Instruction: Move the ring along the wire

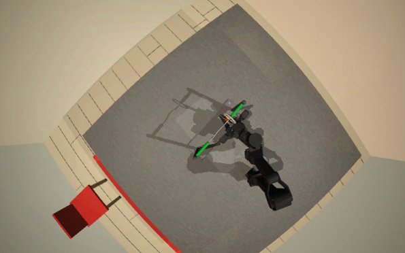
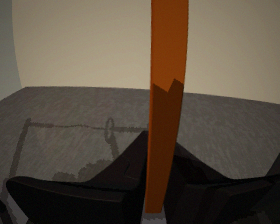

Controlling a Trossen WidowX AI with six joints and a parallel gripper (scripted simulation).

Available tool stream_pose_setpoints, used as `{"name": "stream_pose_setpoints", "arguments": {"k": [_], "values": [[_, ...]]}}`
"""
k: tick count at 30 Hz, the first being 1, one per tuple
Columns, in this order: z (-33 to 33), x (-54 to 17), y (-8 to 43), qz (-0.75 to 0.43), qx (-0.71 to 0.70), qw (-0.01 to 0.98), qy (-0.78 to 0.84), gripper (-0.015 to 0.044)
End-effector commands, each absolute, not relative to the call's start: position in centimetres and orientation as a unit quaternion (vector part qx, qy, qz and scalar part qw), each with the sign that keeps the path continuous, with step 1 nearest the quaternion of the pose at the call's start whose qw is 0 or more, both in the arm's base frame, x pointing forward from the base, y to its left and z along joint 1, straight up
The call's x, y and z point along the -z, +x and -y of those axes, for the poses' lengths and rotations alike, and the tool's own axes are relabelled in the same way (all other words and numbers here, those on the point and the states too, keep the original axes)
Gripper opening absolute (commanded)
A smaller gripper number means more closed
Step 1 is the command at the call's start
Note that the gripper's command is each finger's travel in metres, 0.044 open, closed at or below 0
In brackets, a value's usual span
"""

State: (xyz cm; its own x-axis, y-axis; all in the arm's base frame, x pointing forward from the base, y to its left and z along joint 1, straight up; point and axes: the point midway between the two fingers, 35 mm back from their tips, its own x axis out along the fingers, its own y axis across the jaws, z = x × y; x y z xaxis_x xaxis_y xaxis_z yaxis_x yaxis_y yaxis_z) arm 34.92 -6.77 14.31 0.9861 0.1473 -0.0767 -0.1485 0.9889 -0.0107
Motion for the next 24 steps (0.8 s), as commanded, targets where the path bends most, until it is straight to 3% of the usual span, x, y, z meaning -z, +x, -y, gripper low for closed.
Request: {"name": "stream_pose_setpoints", "arguments": {"k": [1,24], "values": [[6.2,-14.4,34.8,-0.036,-0.073,0.997,-0.004,-0.015],[2.6,-14.5,34.4,-0.038,-0.065,0.996,0.052,-0.015]]}}
